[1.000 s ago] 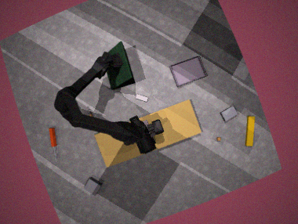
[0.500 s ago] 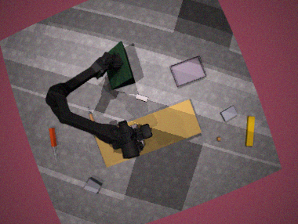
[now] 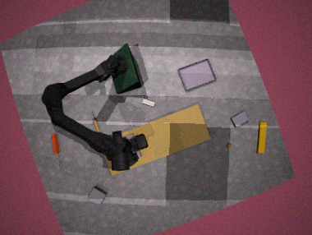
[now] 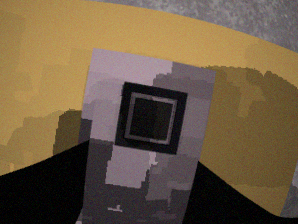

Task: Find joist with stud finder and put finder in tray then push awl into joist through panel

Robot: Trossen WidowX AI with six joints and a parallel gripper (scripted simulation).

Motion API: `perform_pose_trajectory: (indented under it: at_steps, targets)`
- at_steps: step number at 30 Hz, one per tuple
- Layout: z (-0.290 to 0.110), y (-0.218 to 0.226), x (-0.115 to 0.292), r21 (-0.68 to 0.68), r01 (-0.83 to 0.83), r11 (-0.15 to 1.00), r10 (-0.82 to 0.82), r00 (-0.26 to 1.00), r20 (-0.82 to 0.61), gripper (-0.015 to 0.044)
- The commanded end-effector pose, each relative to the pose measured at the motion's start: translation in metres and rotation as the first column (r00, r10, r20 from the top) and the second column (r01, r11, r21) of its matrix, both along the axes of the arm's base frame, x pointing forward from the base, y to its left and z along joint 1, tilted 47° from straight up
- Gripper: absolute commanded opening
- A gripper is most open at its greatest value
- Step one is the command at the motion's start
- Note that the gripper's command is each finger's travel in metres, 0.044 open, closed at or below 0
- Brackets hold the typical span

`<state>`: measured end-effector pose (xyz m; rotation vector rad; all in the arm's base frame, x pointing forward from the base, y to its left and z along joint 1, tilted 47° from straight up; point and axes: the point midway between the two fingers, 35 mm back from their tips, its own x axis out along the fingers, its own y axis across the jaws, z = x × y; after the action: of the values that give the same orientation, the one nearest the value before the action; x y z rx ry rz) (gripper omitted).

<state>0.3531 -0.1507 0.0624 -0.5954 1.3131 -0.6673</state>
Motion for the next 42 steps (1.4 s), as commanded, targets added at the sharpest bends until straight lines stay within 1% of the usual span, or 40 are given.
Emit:
perform_pose_trajectory:
  at_steps: [1,19,31,42]
  targets:
    - [0.012,-0.011,-0.001,-0.002,0.002,1.0,-0.002,1.0,0.001,0.0]
    - [0.059,-0.054,-0.008,-0.005,0.002,1.0,-0.002,1.0,0.001,0.0]
    - [0.056,-0.049,-0.006,-0.003,0.004,1.0,-0.004,1.0,0.004,0.0]
    - [0.093,-0.013,0.005,0.003,0.005,1.0,-0.005,1.0,0.002,0.0]
